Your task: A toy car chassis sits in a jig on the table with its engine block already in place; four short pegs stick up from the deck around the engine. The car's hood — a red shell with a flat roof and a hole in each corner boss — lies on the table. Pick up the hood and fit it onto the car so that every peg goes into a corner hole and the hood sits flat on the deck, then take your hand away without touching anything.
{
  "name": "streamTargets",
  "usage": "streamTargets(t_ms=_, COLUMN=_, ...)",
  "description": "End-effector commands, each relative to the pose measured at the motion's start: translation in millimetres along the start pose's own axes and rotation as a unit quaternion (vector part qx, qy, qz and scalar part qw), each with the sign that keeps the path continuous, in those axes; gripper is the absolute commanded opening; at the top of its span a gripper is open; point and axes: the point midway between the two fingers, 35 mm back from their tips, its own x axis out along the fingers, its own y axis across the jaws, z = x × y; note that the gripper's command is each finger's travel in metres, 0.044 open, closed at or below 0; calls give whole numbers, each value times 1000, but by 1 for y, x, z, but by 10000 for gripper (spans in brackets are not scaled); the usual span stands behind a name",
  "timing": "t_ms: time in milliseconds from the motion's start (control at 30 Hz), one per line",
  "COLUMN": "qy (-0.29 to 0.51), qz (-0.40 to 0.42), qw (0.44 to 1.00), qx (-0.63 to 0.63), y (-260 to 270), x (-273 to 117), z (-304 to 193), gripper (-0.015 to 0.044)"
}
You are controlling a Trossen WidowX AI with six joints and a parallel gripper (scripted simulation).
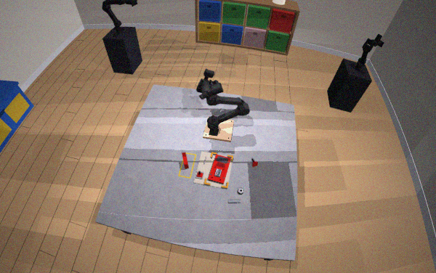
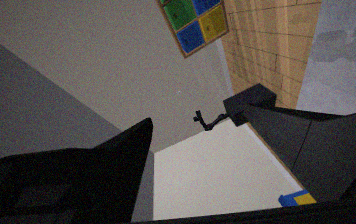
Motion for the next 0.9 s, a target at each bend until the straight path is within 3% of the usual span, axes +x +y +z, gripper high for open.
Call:
streamTargets(t_ms=0, qy=1, qz=0, qw=1000, qx=-3, y=0, x=0, z=-1, gripper=414)
streamTargets(t_ms=267, qy=99, qz=29, qw=978, qx=-181, y=-2, x=-9, z=-68, gripper=204)
streamTargets(t_ms=533, qy=233, qz=88, qw=879, qx=-406, y=-22, x=-41, z=-158, gripper=0)
streamTargets(t_ms=867, qy=384, qz=185, qw=653, qx=-625, y=-78, x=-111, z=-245, gripper=0)
